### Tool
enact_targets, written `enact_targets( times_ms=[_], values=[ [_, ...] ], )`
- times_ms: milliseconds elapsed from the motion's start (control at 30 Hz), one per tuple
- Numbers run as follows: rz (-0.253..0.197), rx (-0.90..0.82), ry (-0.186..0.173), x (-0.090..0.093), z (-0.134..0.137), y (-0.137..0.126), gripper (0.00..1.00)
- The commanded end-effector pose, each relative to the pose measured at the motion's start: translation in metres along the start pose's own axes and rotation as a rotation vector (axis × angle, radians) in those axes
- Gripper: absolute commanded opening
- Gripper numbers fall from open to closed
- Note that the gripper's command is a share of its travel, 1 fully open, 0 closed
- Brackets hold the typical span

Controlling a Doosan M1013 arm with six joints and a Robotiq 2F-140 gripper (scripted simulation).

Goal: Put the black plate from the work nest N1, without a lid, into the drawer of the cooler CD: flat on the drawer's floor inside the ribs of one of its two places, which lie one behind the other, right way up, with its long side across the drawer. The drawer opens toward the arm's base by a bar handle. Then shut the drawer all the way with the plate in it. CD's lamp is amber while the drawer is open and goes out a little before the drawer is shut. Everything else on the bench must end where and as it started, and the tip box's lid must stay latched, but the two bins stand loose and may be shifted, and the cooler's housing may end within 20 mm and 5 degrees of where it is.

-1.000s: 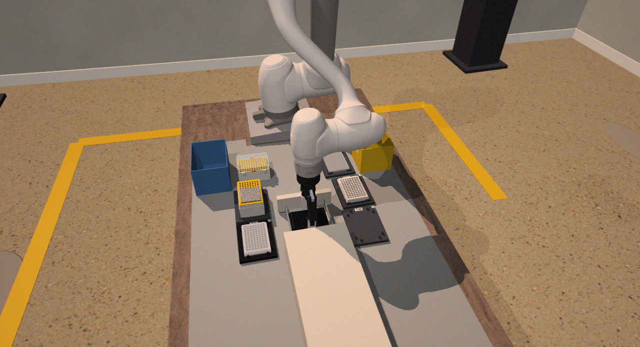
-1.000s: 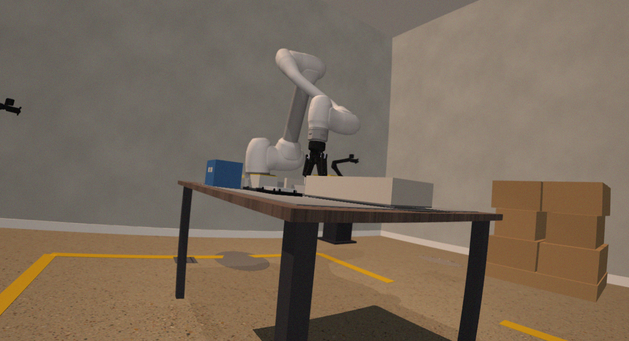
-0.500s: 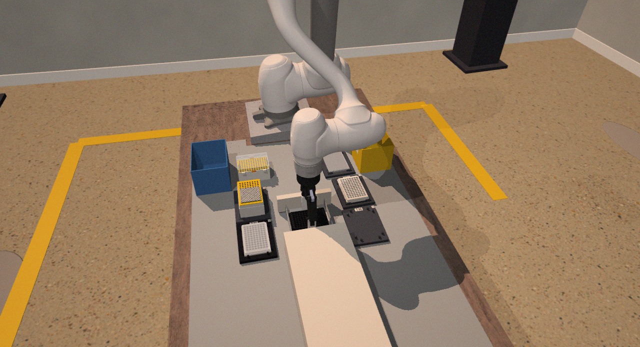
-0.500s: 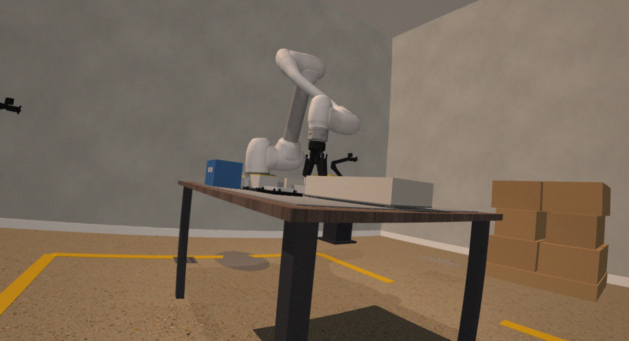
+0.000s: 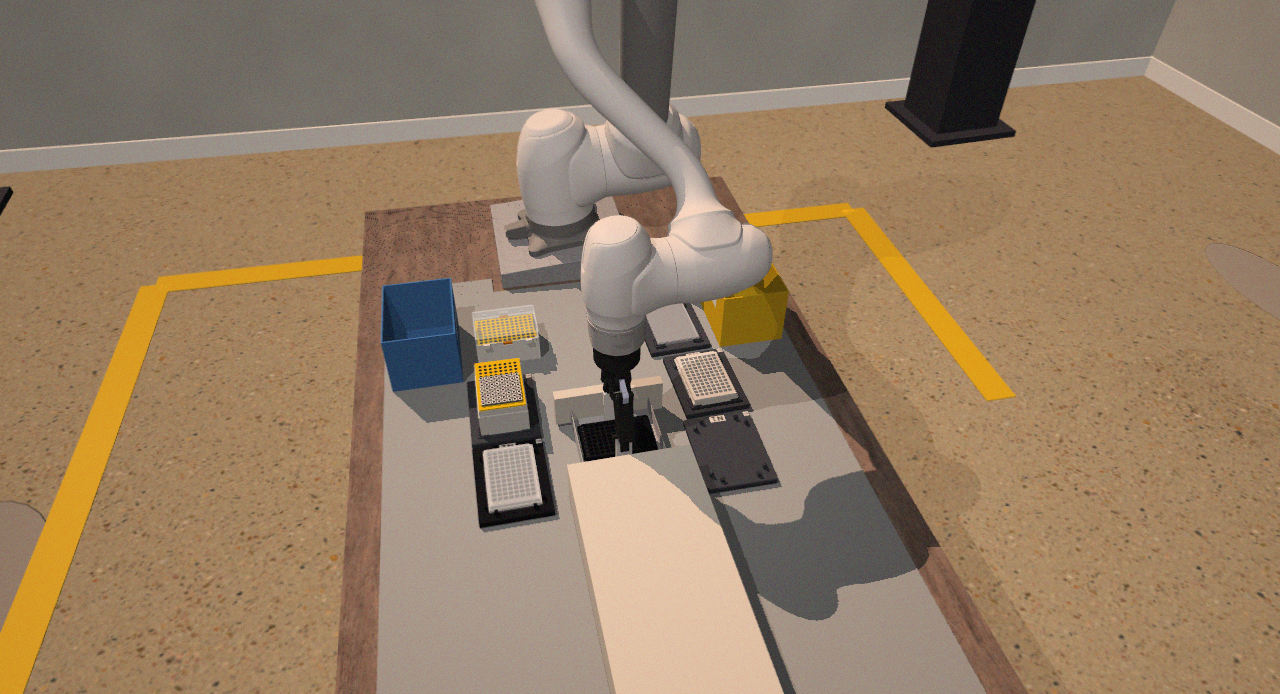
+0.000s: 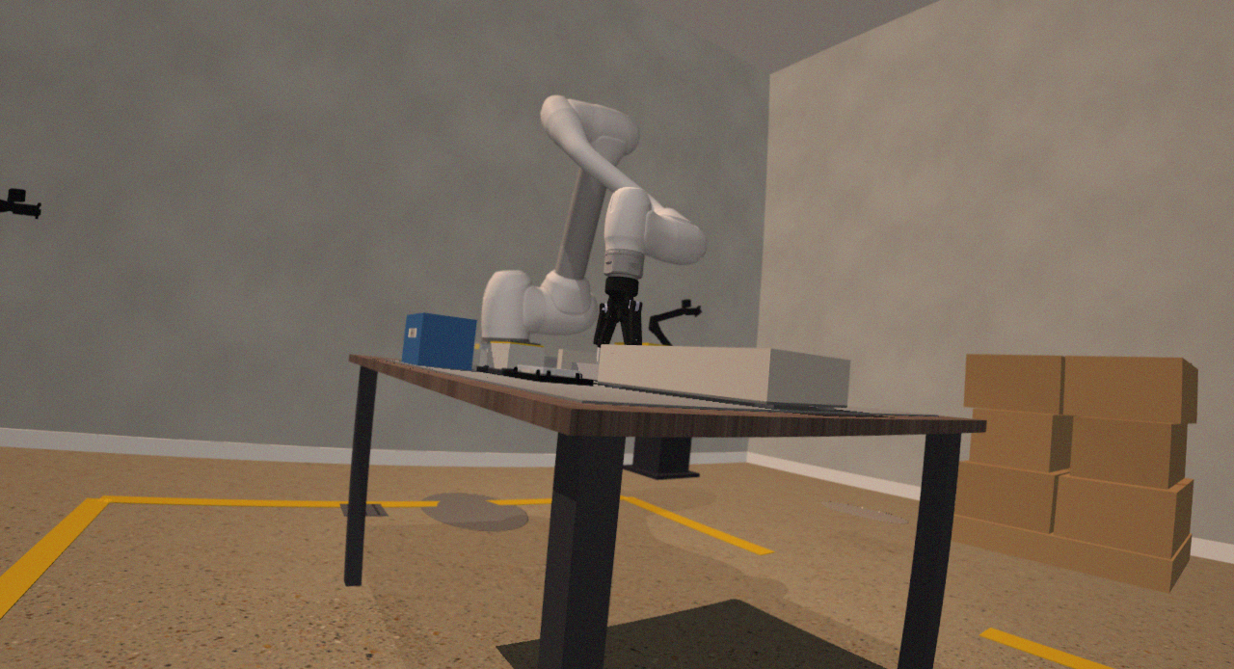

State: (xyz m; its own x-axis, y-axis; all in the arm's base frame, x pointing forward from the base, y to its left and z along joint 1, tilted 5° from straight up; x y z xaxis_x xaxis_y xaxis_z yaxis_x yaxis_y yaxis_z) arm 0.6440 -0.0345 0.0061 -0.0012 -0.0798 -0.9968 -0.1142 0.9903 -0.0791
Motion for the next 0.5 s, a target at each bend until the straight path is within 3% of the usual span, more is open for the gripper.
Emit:
enact_targets(
  times_ms=[0, 467],
  values=[
    [0.000, 0.000, 0.000, -0.0001, 0.0000, 0.0000, 0.66],
    [0.000, 0.000, 0.000, -0.0081, 0.0000, 0.0000, 0.66]
  ],
)
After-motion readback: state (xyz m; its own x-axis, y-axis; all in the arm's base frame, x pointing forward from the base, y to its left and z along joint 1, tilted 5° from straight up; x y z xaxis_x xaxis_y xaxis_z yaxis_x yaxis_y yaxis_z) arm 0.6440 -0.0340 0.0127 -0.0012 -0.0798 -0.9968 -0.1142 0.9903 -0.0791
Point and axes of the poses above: the point where the finger pads meet when closed, its own x axis out along the fingers, its own z axis across the jaws, y = z × x, the point moved 1 cm from there along -x, back along the fingers, and after that the axes turned 9 degrees about -x, right-handed, at the moved point
